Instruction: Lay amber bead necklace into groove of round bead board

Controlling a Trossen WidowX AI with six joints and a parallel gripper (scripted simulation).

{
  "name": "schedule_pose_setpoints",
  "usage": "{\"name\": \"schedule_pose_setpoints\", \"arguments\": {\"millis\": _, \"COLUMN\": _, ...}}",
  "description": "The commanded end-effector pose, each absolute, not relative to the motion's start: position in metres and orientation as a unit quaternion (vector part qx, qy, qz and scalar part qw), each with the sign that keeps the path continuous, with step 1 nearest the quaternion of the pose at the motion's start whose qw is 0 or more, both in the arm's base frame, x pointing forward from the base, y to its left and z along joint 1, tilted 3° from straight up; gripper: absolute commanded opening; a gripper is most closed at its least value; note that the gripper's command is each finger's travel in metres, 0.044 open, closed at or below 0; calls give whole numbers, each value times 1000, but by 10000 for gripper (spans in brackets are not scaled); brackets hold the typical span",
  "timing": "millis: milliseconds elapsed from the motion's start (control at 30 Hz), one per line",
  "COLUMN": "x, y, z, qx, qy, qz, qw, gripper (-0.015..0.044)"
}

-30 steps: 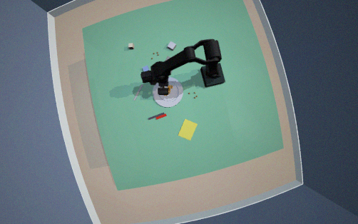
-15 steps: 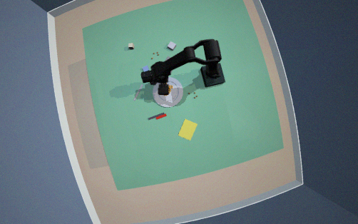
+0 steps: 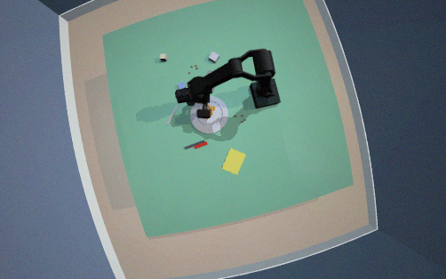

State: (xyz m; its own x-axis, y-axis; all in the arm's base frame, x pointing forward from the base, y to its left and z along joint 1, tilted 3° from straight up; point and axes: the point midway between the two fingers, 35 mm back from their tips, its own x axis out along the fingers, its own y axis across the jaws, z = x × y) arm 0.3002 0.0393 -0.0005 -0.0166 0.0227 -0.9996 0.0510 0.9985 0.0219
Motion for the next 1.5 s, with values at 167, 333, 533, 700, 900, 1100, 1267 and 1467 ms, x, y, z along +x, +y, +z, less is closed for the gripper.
{"name": "schedule_pose_setpoints", "arguments": {"millis": 167, "x": 300, "y": 39, "z": 0, "qx": 24, "qy": 714, "qz": -8, "qw": 700, "gripper": 440}}
{"name": "schedule_pose_setpoints", "arguments": {"millis": 333, "x": 300, "y": 39, "z": 0, "qx": 24, "qy": 714, "qz": -8, "qw": 700, "gripper": 440}}
{"name": "schedule_pose_setpoints", "arguments": {"millis": 533, "x": 300, "y": 39, "z": 0, "qx": 24, "qy": 714, "qz": -8, "qw": 700, "gripper": 440}}
{"name": "schedule_pose_setpoints", "arguments": {"millis": 700, "x": 300, "y": 40, "z": 1, "qx": 26, "qy": 714, "qz": -11, "qw": 700, "gripper": 414}}
{"name": "schedule_pose_setpoints", "arguments": {"millis": 900, "x": 296, "y": 48, "z": 31, "qx": 103, "qy": 708, "qz": -88, "qw": 693, "gripper": 256}}
{"name": "schedule_pose_setpoints", "arguments": {"millis": 1100, "x": 295, "y": 48, "z": 31, "qx": 106, "qy": 708, "qz": -91, "qw": 692, "gripper": 120}}
{"name": "schedule_pose_setpoints", "arguments": {"millis": 1267, "x": 295, "y": 49, "z": 16, "qx": 106, "qy": 708, "qz": -91, "qw": 692, "gripper": 120}}
{"name": "schedule_pose_setpoints", "arguments": {"millis": 1467, "x": 299, "y": 49, "z": 21, "qx": 104, "qy": 703, "qz": -88, "qw": 698, "gripper": 120}}
